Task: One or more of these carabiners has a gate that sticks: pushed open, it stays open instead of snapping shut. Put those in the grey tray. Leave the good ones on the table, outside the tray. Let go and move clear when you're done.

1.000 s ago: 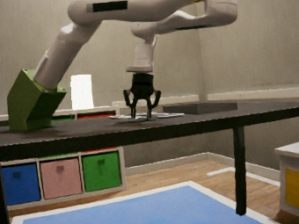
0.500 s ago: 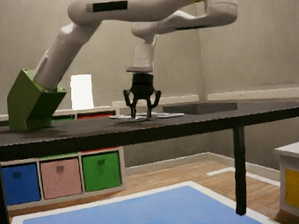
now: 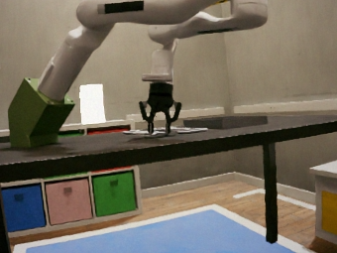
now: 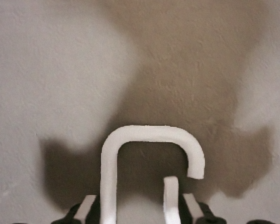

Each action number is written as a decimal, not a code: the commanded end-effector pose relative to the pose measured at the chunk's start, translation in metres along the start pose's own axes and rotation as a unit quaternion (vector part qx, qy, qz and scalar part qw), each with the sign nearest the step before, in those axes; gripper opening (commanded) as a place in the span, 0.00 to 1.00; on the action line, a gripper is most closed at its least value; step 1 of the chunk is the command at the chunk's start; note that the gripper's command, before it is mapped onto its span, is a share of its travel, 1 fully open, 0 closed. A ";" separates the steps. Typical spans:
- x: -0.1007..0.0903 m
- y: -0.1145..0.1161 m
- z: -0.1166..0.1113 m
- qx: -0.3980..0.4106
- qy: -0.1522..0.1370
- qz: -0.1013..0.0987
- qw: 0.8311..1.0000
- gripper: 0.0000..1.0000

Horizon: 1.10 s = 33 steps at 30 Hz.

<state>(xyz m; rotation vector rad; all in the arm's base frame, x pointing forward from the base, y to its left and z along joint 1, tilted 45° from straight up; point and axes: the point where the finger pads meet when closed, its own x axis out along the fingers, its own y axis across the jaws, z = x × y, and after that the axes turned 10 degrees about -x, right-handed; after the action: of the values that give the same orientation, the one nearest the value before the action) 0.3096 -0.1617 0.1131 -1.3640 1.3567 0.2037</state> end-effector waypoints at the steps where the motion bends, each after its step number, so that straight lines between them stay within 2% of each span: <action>1: 0.000 0.000 0.000 0.000 0.000 0.000 1.000 0.51; 33: 0.000 0.000 0.000 0.000 0.000 0.000 1.000 0.49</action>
<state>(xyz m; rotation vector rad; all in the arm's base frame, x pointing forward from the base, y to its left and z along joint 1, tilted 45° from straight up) 0.3098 -0.1619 0.1135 -1.3646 1.3562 0.2026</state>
